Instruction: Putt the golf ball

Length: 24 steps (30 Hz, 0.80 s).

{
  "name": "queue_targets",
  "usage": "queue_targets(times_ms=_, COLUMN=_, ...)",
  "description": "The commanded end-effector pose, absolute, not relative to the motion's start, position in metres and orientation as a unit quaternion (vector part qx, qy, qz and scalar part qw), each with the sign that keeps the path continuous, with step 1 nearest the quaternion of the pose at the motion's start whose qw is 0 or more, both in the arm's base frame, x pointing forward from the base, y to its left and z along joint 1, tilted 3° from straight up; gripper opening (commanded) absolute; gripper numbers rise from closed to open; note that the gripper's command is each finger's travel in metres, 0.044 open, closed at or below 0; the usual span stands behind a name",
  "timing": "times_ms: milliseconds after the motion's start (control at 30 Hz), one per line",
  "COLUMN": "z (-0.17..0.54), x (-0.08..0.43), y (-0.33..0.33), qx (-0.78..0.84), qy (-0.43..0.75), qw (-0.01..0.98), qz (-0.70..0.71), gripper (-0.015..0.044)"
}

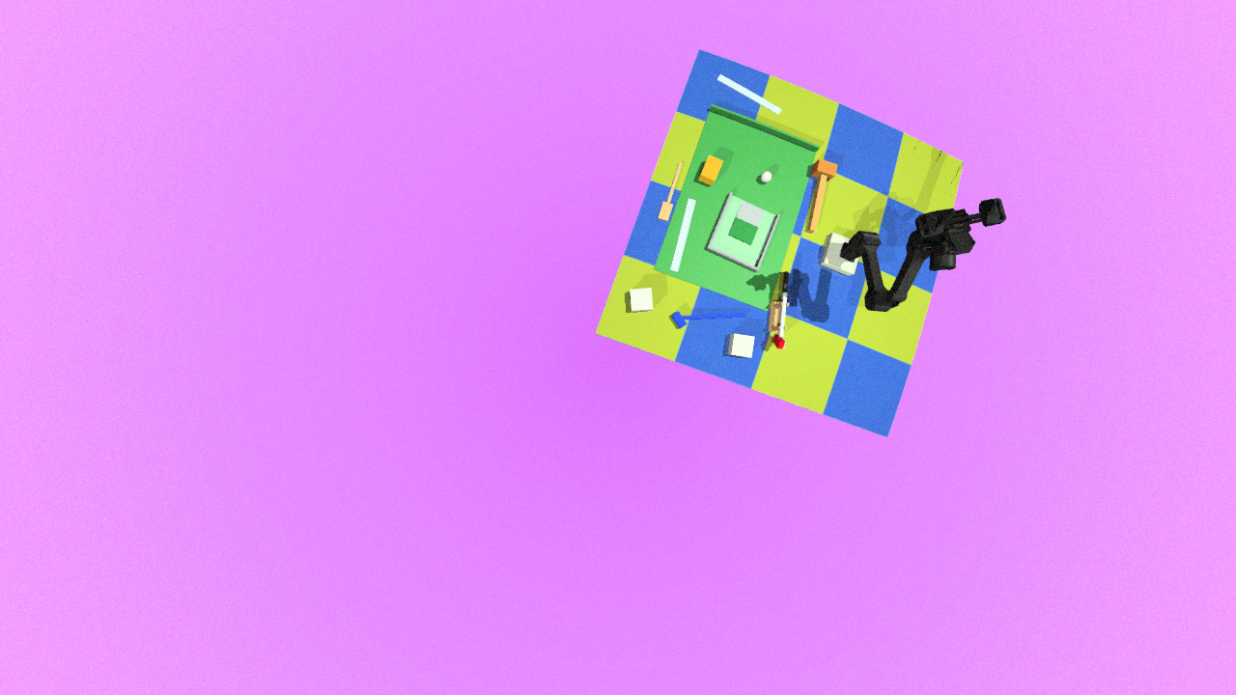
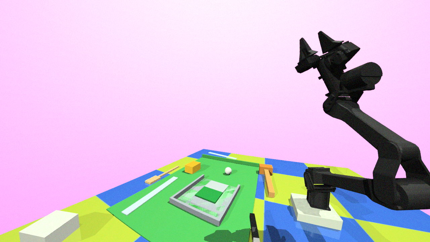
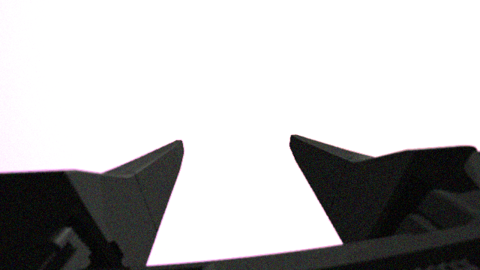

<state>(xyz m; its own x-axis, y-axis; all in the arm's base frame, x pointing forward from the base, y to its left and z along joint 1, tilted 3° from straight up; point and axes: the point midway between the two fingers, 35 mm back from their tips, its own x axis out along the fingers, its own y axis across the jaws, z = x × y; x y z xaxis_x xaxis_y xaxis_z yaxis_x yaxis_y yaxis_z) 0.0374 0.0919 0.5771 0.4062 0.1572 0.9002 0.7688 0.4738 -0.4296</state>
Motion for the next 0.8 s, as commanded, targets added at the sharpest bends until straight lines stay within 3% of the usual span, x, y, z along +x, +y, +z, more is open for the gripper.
queue_targets(times_ms=0, z=0.578, x=0.038, y=0.089, qx=-0.461, qy=-0.498, qw=0.701, qz=-0.22, gripper=0.0426)
queue_targets(times_ms=200, z=0.583, x=0.061, y=0.017, qx=-0.373, qy=-0.456, qw=0.774, qz=-0.229, gripper=0.044)
queue_targets(times_ms=433, z=0.563, x=0.129, y=-0.05, qx=-0.287, qy=-0.358, qw=0.866, qz=-0.199, gripper=0.044)
queue_targets(times_ms=767, z=0.487, x=0.256, y=-0.063, qx=-0.232, qy=-0.168, qw=0.955, qz=-0.074, gripper=0.044)
